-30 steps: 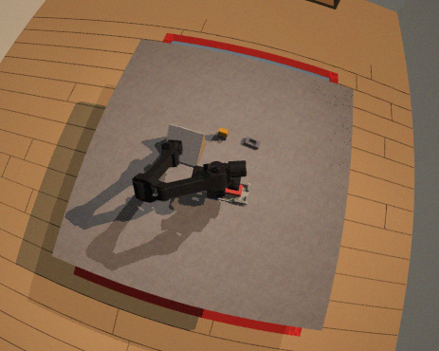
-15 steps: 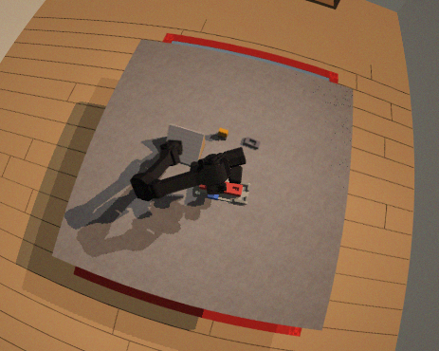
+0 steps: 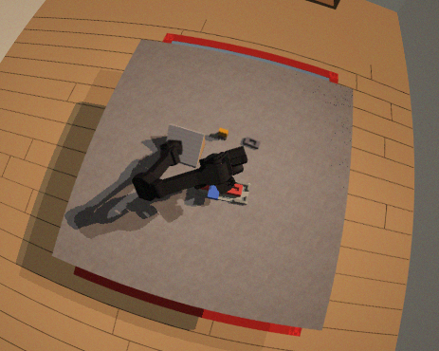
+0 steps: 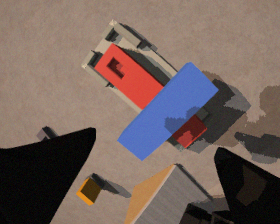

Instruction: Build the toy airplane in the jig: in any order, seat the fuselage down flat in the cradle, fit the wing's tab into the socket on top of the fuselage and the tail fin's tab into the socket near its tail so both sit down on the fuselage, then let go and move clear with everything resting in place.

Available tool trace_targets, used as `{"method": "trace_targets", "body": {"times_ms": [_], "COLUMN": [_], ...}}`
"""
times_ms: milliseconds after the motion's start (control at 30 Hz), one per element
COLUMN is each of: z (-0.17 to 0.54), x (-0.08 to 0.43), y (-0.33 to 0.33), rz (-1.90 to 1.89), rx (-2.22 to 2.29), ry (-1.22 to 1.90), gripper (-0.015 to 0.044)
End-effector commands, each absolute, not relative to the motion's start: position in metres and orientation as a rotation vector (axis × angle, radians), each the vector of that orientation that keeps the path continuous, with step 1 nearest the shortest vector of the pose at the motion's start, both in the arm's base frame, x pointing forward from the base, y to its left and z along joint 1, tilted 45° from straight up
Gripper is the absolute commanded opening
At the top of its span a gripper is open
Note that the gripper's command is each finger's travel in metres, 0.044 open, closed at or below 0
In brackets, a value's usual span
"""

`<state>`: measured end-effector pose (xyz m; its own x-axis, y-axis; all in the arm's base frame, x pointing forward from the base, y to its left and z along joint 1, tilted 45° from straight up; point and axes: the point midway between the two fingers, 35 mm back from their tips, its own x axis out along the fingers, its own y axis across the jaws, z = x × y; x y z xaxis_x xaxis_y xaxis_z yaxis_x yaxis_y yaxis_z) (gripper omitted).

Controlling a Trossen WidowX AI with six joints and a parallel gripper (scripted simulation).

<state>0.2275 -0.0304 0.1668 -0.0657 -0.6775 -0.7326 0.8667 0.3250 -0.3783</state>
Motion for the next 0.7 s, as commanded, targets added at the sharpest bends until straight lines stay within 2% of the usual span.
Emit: {"method": "trace_targets", "body": {"times_ms": [0, 667], "z": [0.1654, 0.1653], "x": [0.2270, 0.2270], "y": [-0.0325, -0.0327], "rz": [-0.887, -0.845], "rx": [-0.264, -0.309], "ry": [1.412, 1.442], "gripper": [0.0440, 0.0440]}}
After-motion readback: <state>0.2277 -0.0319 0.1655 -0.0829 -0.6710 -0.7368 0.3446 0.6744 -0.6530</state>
